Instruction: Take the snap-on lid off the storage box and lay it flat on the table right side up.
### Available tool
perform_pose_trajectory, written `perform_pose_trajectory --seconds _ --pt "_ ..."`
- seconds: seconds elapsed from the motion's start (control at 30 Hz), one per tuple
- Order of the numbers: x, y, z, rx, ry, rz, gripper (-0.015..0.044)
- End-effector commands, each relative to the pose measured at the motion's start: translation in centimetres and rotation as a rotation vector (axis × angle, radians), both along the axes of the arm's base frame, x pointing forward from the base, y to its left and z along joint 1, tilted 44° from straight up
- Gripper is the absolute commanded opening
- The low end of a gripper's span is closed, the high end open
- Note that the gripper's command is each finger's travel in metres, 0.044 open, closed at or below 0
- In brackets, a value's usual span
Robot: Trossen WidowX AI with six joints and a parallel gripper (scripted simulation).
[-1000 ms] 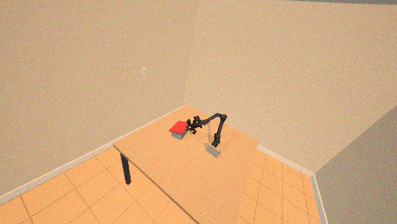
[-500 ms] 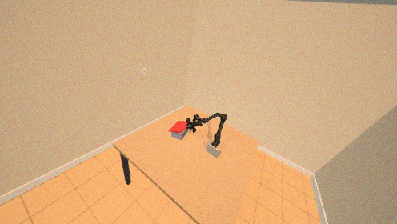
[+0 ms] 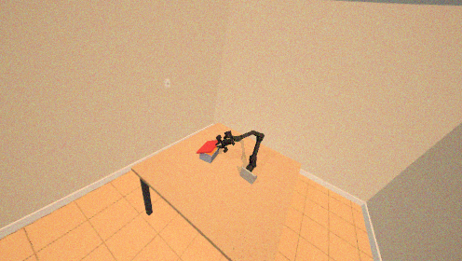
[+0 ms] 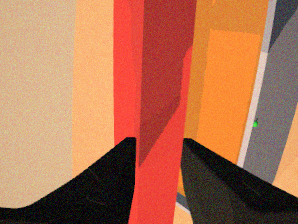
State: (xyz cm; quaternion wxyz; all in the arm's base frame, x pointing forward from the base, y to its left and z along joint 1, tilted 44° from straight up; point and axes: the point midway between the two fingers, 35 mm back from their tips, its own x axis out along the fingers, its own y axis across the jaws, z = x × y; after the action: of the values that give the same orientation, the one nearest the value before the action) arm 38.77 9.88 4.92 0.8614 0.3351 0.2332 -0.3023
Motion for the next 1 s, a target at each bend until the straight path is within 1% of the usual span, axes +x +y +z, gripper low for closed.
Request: perform_pose_trajectory --seconds 0.0,0.27,0.97 --pt "0.6 0.5 0.4 0.001 -0.006 -0.002 0.0000" --pt "1.4 1.3 1.0 0.001 -0.006 -0.002 0.0000" --pt "1.6 3.2 2.9 0.002 -0.006 -0.002 0.0000"
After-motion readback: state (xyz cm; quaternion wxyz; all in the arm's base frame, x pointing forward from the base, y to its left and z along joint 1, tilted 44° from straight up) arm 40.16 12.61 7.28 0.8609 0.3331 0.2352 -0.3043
